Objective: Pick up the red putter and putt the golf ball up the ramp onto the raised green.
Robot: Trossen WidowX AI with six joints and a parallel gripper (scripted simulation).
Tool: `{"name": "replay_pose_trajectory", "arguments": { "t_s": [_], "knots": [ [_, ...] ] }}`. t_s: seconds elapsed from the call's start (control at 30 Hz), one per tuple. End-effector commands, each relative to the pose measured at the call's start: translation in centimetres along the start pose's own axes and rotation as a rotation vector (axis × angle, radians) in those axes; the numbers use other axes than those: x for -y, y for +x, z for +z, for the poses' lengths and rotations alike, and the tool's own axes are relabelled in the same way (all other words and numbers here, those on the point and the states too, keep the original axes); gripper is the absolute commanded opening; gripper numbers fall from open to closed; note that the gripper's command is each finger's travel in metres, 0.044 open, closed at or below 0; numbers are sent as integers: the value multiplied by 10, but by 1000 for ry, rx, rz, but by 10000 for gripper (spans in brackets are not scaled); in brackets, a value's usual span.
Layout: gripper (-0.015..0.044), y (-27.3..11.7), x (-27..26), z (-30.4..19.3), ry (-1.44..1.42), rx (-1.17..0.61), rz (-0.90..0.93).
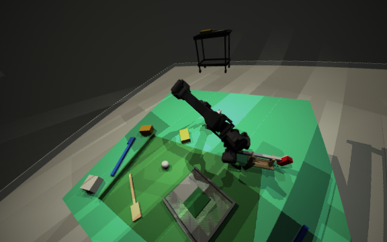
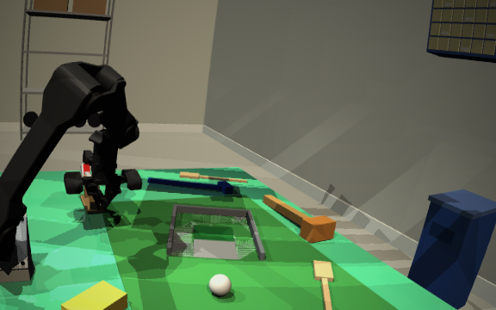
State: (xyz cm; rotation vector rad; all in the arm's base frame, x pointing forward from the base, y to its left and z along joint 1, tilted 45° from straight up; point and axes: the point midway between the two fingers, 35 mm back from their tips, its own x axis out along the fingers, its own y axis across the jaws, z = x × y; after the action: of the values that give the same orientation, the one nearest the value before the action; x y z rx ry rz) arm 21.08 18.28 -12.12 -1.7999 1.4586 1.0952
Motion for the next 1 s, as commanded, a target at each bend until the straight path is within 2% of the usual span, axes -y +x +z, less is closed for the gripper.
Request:
{"name": "replay_pose_trajectory", "arguments": {
  "t_s": [0.0,0.3,0.4,0.47,0.97],
  "knots": [
    [0,-24,4,11,3,26,-8],
    [0,-80,0,24,2,27,-5],
    [0,-84,-1,24,2,27,-4],
    [0,-79,0,19,16,15,-12],
    [0,-121,5,-64,536,-20,-58]
  ]
}}
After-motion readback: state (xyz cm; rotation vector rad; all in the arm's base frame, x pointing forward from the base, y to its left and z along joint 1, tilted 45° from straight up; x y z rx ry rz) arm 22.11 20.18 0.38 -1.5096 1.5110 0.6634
